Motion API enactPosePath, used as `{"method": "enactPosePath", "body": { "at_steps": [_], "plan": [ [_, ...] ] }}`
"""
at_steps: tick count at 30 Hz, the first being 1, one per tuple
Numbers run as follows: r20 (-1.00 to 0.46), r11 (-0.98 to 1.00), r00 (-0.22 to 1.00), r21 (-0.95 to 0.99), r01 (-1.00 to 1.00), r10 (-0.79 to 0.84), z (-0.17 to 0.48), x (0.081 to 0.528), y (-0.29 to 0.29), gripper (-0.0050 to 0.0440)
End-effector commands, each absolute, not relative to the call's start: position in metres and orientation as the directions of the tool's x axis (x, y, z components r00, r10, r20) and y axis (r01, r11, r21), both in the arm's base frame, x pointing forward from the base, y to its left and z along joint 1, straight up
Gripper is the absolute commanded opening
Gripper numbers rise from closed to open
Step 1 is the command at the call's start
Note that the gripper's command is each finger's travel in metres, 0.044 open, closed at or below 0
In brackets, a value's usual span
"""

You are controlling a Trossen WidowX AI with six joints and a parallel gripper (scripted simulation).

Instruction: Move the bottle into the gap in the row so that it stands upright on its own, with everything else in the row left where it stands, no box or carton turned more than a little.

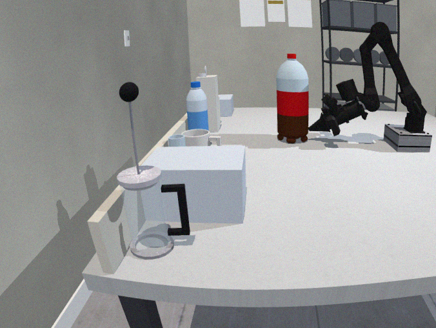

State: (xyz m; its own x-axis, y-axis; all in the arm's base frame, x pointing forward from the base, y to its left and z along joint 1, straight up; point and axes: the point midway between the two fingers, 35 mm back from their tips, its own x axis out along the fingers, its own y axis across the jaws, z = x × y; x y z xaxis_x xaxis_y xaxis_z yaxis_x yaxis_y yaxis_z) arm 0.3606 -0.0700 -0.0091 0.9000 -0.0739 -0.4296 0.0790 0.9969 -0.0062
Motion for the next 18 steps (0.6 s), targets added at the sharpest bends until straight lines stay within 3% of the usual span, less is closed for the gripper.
{"method": "enactPosePath", "body": {
  "at_steps": [1,18],
  "plan": [
    [-0.409,0.997,0.910,-0.007,0.076,-0.072,-0.0038,0.3688,-0.0690,-0.0050],
    [-0.409,0.997,0.910,-0.007,0.076,-0.072,-0.0037,0.3724,-0.0675,-0.0050]
  ]
}}
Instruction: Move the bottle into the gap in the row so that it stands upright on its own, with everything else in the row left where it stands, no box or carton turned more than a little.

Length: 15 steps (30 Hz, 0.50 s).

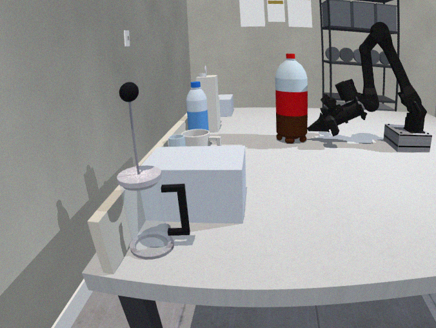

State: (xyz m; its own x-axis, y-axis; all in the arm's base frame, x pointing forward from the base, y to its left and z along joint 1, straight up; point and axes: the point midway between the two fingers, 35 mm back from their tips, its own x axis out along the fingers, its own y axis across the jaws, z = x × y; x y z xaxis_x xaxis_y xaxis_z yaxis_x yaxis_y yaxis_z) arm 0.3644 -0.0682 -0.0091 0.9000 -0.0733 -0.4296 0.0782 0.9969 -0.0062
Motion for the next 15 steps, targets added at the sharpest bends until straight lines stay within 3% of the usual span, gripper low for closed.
{"method": "enactPosePath", "body": {
  "at_steps": [1,15],
  "plan": [
    [-0.409,0.997,0.910,-0.007,0.076,-0.072,-0.0037,0.3726,-0.0674,-0.0050],
    [-0.412,0.997,0.908,-0.006,0.077,-0.073,-0.0047,0.3802,-0.0672,-0.0050]
  ]
}}
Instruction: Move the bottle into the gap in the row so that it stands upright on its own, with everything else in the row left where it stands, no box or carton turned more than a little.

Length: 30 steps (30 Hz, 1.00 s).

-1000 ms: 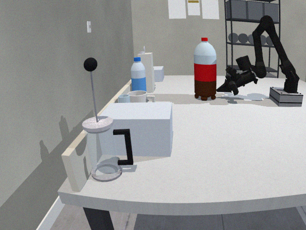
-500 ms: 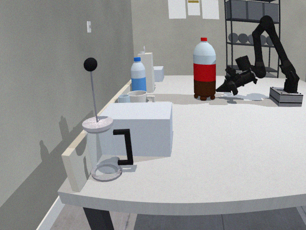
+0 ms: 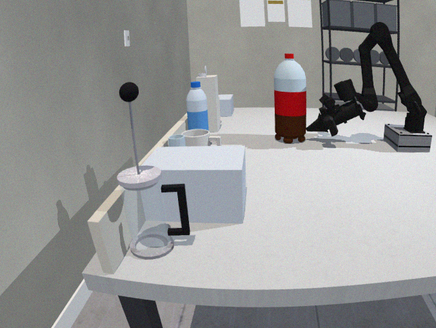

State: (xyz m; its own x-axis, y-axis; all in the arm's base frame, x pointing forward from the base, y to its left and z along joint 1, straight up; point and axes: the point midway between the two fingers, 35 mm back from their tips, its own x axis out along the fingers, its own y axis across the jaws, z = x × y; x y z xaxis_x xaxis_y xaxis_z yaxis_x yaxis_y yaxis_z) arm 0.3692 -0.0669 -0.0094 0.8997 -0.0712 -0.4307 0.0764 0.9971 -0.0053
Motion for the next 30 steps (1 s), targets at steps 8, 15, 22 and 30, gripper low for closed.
{"method": "enactPosePath", "body": {
  "at_steps": [8,15,22,30],
  "plan": [
    [-0.408,0.997,0.910,-0.006,0.077,-0.073,-0.0034,0.3852,-0.0625,-0.0050],
    [-0.408,0.997,0.910,-0.006,0.074,-0.070,-0.0031,0.3866,-0.0618,-0.0050],
    [-0.408,0.997,0.910,-0.007,0.076,-0.072,-0.0032,0.3882,-0.0617,-0.0050],
    [-0.407,0.997,0.911,-0.007,0.076,-0.072,-0.0029,0.3898,-0.0612,-0.0050]
  ]
}}
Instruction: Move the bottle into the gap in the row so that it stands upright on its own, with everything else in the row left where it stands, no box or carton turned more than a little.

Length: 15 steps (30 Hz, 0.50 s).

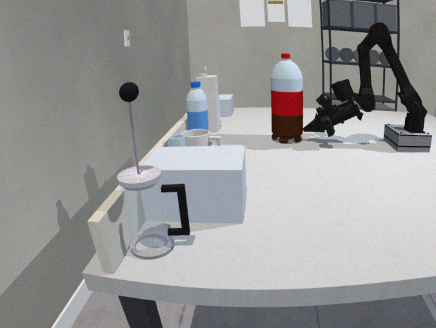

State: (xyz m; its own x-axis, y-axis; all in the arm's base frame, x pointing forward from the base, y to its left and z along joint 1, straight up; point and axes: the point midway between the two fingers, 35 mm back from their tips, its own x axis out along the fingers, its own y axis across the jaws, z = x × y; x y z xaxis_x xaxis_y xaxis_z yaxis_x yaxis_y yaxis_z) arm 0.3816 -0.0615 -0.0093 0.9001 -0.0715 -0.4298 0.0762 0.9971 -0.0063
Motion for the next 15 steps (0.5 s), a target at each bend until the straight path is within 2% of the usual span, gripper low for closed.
{"method": "enactPosePath", "body": {
  "at_steps": [1,15],
  "plan": [
    [-0.408,0.997,0.910,-0.007,0.075,-0.072,-0.0032,0.3899,-0.0611,-0.0050],
    [-0.408,0.997,0.910,-0.007,0.077,-0.073,-0.0032,0.3929,-0.0605,-0.0050]
  ]
}}
